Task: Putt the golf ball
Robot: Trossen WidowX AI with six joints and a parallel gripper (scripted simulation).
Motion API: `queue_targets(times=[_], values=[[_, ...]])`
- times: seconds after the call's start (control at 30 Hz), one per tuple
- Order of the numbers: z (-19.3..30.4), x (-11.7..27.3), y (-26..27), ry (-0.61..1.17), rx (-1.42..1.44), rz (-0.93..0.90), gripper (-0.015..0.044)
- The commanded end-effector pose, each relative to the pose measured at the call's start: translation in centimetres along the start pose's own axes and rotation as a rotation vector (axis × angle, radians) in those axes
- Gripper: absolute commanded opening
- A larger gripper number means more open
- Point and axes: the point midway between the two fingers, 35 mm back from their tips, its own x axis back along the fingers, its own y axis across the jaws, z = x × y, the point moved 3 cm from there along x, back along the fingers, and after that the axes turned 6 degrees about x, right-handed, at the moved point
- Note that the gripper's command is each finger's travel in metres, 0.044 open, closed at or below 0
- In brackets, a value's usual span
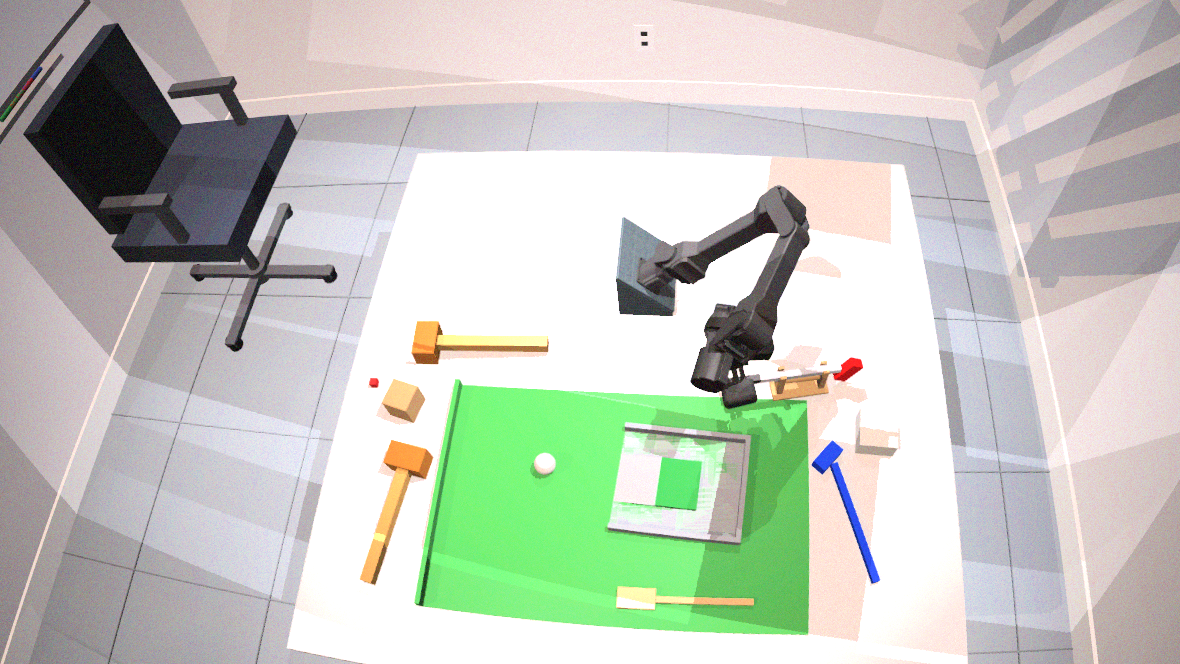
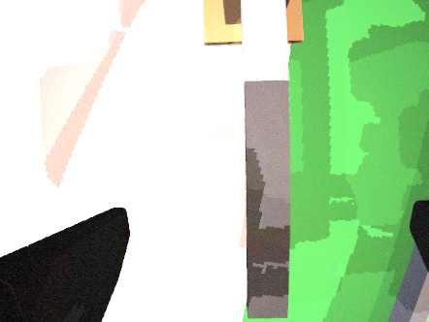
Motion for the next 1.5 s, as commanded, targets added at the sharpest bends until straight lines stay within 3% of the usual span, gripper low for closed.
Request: queue_targets(times=[0.0, 0.87, 1.37, 1.47], values=[[0.1, -0.7, 0.1, -0.003, -0.003, 0.001, 0.044], [1.1, -4.7, 0.2, -0.005, -0.002, 0.002, 0.044], [1.0, -4.3, 0.1, 0.0, 0.003, 0.004, 0.0046], [1.0, -4.3, 0.1, 0.0, 0.003, 0.004, 0.0026]])
